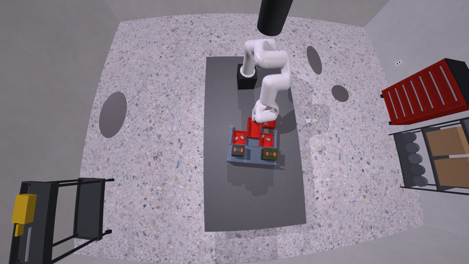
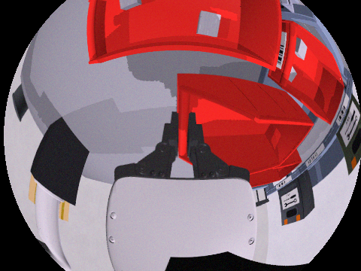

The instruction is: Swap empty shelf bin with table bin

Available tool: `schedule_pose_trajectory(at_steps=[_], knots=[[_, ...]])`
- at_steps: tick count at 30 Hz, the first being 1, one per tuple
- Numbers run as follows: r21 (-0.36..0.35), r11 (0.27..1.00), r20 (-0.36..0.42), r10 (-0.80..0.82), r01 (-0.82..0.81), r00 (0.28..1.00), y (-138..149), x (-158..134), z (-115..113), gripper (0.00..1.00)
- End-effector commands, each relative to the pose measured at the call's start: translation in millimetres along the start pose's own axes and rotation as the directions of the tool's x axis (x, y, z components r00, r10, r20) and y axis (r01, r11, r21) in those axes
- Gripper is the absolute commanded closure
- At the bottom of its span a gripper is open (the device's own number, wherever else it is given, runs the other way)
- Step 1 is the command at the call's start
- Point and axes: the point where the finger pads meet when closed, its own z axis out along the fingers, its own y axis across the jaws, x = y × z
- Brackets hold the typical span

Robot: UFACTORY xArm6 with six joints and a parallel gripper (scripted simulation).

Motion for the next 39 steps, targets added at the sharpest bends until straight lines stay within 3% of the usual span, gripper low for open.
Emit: schedule_pose_trajectory(at_steps=[1,18,39], knots=[[-0.005,1.0,0.0,0.0,0.0,1.0,-13.0,0.5,-0.9,1.0],[-0.005,1.0,0.0,0.0,0.0,1.0,-34.2,0.5,-0.8,1.0],[-0.005,1.0,0.0,0.0,0.0,1.0,-36.2,0.5,-0.8,1.0]])
